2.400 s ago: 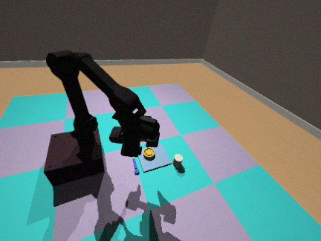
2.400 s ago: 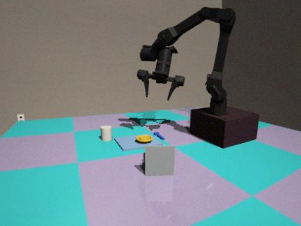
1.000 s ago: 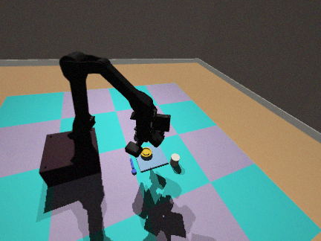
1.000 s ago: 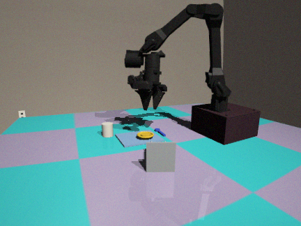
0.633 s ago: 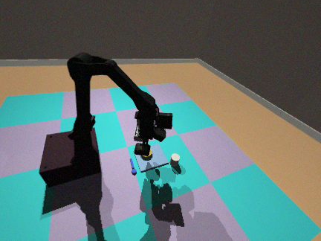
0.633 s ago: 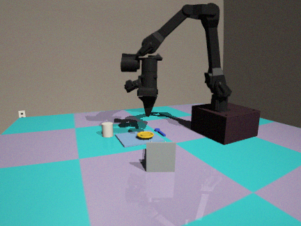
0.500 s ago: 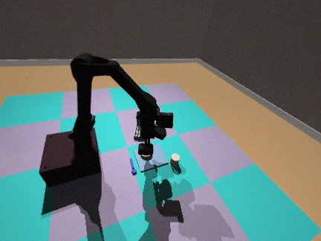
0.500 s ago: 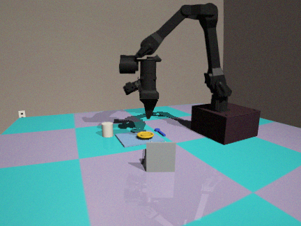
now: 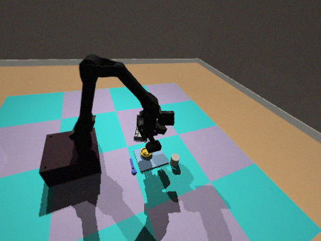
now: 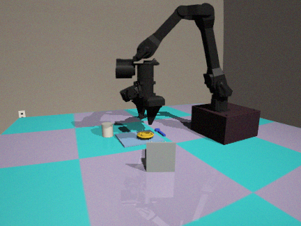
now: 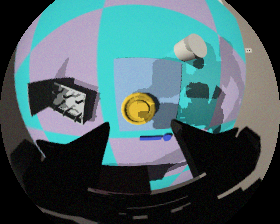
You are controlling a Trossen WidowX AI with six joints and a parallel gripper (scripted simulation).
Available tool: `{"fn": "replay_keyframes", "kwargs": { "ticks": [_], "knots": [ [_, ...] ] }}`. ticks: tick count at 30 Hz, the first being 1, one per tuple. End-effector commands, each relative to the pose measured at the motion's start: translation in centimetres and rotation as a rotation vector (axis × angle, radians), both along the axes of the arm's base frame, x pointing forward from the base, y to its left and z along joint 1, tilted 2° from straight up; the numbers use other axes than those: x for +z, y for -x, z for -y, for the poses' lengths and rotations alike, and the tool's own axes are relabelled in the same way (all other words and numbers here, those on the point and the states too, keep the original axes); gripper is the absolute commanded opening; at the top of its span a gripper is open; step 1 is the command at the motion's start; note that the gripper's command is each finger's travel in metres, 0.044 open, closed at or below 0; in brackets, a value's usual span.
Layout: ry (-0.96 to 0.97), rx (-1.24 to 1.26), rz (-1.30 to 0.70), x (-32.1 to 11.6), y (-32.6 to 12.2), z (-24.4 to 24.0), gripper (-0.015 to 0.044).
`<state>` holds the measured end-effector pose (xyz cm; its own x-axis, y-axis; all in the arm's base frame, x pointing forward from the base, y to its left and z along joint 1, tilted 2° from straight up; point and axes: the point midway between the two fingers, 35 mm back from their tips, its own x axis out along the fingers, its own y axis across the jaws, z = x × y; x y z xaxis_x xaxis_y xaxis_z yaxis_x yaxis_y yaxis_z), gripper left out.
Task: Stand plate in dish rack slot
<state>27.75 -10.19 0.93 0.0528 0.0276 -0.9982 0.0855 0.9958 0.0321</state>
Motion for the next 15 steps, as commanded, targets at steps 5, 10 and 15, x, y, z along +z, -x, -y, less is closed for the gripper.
{"fn": "replay_keyframes", "kwargs": {
  "ticks": [5, 10, 15],
  "knots": [
    [0.007, 0.022, 0.0, -0.7, -0.2, 0.0, 0.04],
    [0.007, 0.022, 0.0, -1.5, -0.3, 0.0, 0.04],
    [0.007, 0.022, 0.0, -2.3, -0.4, 0.0, 0.04]
  ]
}}
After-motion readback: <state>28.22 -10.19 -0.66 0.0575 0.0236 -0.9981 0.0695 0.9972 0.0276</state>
